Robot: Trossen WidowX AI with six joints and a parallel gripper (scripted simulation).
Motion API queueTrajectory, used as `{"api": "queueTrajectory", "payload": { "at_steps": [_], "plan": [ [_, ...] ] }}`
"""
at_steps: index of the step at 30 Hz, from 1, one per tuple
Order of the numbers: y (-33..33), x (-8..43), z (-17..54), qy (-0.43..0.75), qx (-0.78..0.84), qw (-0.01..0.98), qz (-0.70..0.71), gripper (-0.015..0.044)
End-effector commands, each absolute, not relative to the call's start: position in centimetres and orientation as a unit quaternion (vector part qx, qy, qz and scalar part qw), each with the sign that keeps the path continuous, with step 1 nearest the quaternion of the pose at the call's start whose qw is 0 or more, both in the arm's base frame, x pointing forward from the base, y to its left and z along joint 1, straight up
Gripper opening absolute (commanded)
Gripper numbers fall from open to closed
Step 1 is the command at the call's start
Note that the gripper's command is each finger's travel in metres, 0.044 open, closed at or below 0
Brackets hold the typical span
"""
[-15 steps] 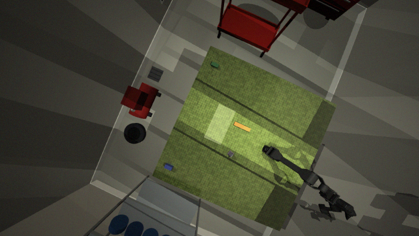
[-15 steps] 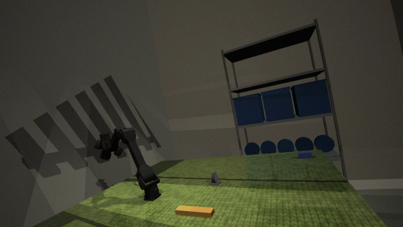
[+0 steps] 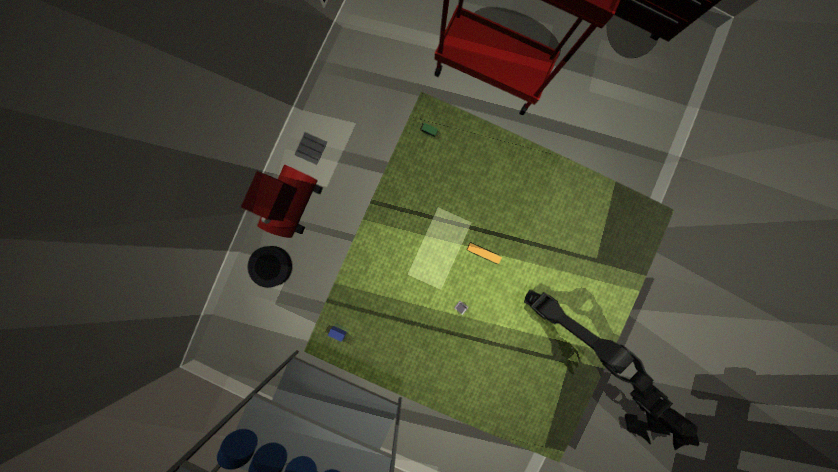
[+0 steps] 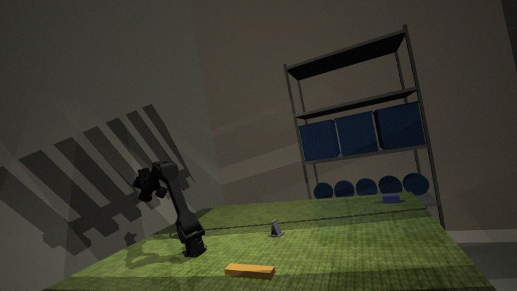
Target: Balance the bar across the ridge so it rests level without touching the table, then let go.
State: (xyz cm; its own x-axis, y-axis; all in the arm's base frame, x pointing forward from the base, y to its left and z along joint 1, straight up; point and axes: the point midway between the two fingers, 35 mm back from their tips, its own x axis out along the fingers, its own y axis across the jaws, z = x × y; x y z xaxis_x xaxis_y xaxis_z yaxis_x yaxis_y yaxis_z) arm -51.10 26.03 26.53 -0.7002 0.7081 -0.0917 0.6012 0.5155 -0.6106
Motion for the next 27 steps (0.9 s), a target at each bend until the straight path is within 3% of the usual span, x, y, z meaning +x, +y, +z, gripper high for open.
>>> {"api": "queueTrajectory", "payload": {
  "at_steps": [1, 27],
  "plan": [
    [28.5, -49.2, 26.6, -0.852, -0.394, 0.086, 0.334, 0.0315],
    [42.2, -35.0, 23.9, -0.716, -0.533, 0.125, 0.433, 0.0315]
  ]
}}
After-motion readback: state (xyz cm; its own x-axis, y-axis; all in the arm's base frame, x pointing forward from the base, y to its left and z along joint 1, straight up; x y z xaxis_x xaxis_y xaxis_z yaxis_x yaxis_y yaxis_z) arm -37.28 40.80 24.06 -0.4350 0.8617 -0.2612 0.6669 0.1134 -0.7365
